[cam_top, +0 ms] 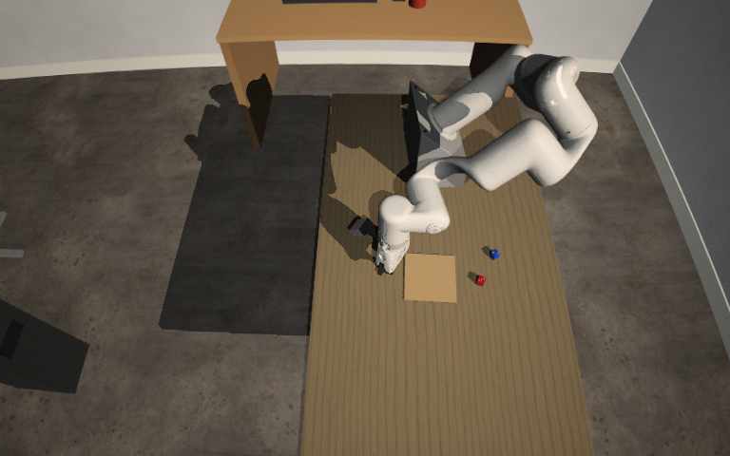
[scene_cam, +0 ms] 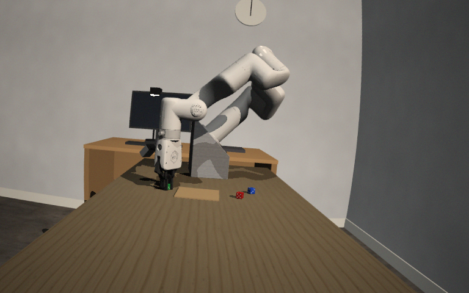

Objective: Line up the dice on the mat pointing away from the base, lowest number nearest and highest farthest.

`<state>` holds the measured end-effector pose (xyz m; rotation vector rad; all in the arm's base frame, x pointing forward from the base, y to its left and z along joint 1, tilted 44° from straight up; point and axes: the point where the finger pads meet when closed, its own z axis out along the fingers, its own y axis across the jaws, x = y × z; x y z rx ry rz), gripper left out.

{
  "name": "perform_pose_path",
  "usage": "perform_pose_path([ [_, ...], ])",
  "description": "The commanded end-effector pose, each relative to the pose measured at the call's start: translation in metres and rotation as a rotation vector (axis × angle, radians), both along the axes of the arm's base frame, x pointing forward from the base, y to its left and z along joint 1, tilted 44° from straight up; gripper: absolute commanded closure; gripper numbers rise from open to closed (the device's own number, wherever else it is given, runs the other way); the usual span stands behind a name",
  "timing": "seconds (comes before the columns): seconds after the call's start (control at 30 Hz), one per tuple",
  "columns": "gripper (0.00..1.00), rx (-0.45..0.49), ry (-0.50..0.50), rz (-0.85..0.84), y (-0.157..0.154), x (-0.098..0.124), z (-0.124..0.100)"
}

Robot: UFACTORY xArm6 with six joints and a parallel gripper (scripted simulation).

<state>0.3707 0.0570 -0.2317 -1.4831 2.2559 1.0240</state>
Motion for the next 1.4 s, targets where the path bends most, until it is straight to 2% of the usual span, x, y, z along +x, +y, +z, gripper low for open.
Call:
perform_pose_path([
  [0.0, 0.85, -0.001, -0.003, -0.001, -0.001, 0.002, 0.001],
  [0.9, 0.85, -0.001, -0.003, -0.001, -0.002, 0.002, 0.002],
  [1.13, 0.85, -0.001, -0.003, -0.001, -0.015, 0.005, 0.015],
  [1.37, 0.85, -0.001, -0.003, -0.001, -0.049, 0.013, 0.052],
])
